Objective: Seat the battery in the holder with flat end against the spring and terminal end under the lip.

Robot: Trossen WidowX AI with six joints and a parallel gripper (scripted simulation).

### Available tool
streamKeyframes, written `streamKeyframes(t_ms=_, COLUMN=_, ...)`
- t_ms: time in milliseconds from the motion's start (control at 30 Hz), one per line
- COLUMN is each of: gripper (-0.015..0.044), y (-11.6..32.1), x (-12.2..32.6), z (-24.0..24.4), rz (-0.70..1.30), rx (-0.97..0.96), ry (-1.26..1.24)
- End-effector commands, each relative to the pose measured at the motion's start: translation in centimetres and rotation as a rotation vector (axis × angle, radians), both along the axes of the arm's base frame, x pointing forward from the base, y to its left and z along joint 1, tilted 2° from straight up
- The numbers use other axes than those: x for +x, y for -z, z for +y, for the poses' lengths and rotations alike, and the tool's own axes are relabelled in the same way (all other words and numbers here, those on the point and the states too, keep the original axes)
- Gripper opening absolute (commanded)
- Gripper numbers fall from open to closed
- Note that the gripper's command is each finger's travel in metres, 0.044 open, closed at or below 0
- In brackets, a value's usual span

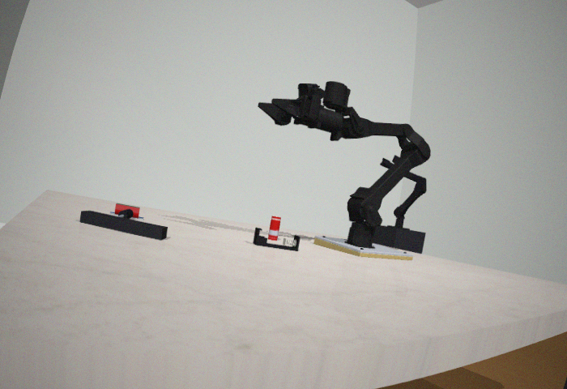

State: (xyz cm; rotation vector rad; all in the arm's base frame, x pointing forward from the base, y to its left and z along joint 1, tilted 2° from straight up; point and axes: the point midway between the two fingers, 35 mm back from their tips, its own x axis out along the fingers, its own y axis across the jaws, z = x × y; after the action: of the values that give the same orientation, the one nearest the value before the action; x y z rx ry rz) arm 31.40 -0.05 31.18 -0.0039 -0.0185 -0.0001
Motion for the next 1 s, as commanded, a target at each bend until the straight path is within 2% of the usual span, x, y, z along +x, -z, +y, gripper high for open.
streamKeyframes(t_ms=0, gripper=0.0374, y=0.3, x=0.1, z=-0.1, rz=0.016, rx=-0.012, ry=0.003)
streamKeyframes(t_ms=67, gripper=0.0321, y=2.5, x=0.7, z=-0.9, rz=0.145, rx=-0.105, ry=0.02)
streamKeyframes(t_ms=200, gripper=0.0216, y=9.2, x=0.2, z=-3.3, rz=0.552, rx=-0.362, ry=-0.009)
streamKeyframes(t_ms=333, gripper=0.0111, y=14.2, x=-2.9, z=-5.0, rz=0.927, rx=-0.545, ry=-0.155)
streamKeyframes(t_ms=467, gripper=0.0006, y=16.5, x=-6.0, z=-5.7, rz=1.151, rx=-0.622, ry=-0.315)
streamKeyframes(t_ms=700, gripper=0.0, y=17.7, x=-11.7, z=-5.8, rz=1.439, rx=-0.656, ry=-0.664)
streamKeyframes(t_ms=967, gripper=0.0, y=17.7, x=-12.0, z=-5.8, rz=1.45, rx=-0.655, ry=-0.684)
